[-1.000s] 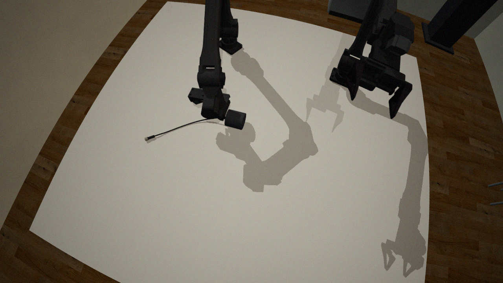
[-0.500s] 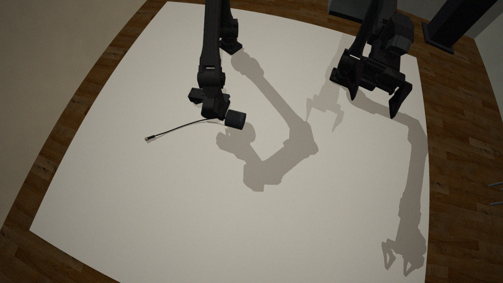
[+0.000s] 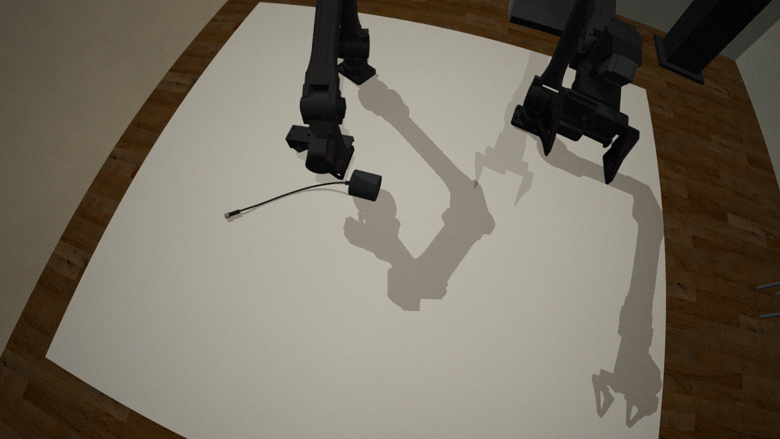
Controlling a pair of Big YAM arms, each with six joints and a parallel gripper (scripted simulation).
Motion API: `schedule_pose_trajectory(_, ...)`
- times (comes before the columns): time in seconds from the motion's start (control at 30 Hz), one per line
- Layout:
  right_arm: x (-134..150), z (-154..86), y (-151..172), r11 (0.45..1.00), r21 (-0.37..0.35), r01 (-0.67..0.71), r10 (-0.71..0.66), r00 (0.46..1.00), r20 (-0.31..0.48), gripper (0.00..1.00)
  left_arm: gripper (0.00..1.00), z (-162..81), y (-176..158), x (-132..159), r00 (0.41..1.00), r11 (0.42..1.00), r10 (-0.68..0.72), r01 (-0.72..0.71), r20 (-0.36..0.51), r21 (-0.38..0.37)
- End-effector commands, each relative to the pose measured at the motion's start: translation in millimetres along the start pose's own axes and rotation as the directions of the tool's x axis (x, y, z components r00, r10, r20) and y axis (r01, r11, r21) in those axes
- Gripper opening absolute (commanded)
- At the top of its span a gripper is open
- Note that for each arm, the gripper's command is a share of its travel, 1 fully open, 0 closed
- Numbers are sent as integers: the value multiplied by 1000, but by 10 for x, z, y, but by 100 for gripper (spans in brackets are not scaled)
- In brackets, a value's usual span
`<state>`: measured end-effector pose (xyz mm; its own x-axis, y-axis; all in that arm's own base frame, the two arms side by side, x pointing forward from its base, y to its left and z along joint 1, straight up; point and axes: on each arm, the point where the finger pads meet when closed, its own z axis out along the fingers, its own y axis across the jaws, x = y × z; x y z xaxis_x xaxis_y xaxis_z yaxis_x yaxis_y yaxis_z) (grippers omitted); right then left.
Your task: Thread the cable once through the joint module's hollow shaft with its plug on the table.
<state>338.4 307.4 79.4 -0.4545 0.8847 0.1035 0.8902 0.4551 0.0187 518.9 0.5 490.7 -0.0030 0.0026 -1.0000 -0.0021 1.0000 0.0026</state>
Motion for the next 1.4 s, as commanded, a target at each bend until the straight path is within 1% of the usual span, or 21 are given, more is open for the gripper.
schedule_pose_trajectory(0.0,51,-150,218,999,-28,17,-17,1000,-5,32,96,16,37,-298,999,1000,10,-9,49,-8)
schedule_pose_trajectory(0.1,-11,25,4,1000,24,13,-13,1000,6,32,96,16,37,-298,999,1000,10,-9,49,-8)
schedule_pose_trajectory(0.17,-8,27,16,1000,18,11,-11,1000,5,32,96,16,37,-298,999,1000,10,-9,49,-8)
schedule_pose_trajectory(0.2,-25,70,-50,999,36,10,-11,1000,9,32,96,16,37,-298,999,1000,10,-9,49,-8)
schedule_pose_trajectory(0.27,5,-23,41,1000,7,13,-13,1000,2,32,96,16,37,-298,999,1000,10,-9,49,-8)
schedule_pose_trajectory(0.3,9,-71,23,1000,-9,17,-17,1000,-2,32,96,16,37,-298,999,1000,10,-9,49,-8)
schedule_pose_trajectory(0.53,26,-76,74,1000,-14,10,-10,1000,-4,32,96,16,37,-298,999,1000,10,-9,49,-8)
schedule_pose_trajectory(0.57,6,-31,2,1000,-5,17,-17,1000,-2,32,96,16,37,-298,999,1000,10,-9,49,-8)
schedule_pose_trajectory(0.67,23,-77,39,1000,-14,20,-20,1000,-4,32,96,16,37,-298,999,1000,10,-9,49,-8)
schedule_pose_trajectory(0.83,14,-29,-2,1000,-2,19,-19,1000,-2,32,96,16,37,-298,999,1000,10,-9,49,-8)
schedule_pose_trajectory(1.07,20,-31,2,1000,-5,20,-20,1000,-3,32,96,16,37,-298,999,1000,10,-9,49,-8)
schedule_pose_trajectory(1.1,43,-97,95,1000,-20,13,-13,1000,-6,32,96,16,37,-298,999,1000,10,-9,49,-8)
schedule_pose_trajectory(1.13,58,-127,112,999,-31,23,-23,1000,-9,32,96,16,37,-298,999,1000,10,-9,49,-8)
schedule_pose_trajectory(1.37,77,-143,151,999,-37,25,-25,1000,-11,32,96,16,37,-298,999,1000,10,-9,49,-8)
